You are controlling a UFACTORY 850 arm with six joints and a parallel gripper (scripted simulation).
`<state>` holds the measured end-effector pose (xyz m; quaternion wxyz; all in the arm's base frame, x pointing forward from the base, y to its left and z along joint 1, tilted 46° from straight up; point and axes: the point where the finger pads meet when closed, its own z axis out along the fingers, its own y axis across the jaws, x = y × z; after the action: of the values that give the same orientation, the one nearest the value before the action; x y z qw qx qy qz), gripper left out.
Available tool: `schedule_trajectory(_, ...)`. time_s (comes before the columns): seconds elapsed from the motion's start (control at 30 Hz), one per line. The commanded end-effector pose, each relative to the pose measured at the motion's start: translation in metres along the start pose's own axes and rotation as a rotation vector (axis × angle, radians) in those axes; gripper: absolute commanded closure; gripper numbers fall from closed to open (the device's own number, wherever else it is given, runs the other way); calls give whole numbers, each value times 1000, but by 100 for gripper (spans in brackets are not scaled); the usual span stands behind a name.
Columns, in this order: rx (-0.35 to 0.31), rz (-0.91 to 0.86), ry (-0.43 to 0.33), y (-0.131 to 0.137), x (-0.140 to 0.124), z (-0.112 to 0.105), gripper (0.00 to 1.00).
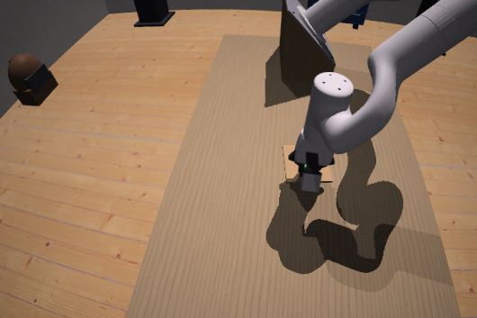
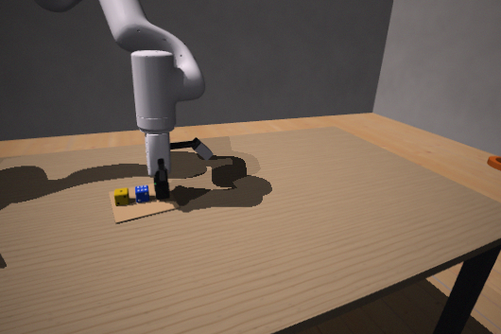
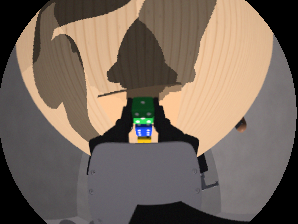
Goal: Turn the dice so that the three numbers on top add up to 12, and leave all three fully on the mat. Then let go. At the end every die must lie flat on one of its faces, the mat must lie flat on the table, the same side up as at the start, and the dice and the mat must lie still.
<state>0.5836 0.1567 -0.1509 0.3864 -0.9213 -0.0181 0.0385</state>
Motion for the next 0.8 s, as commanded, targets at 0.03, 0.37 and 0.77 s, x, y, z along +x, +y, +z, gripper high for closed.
schedule_trajectory(0.03,0,-1,2,0,1,-1,73)
schedule_trajectory(0.37,0,-1,2,0,1,-1,73)
schedule_trajectory(0.77,0,0,2,0,1,2,73)
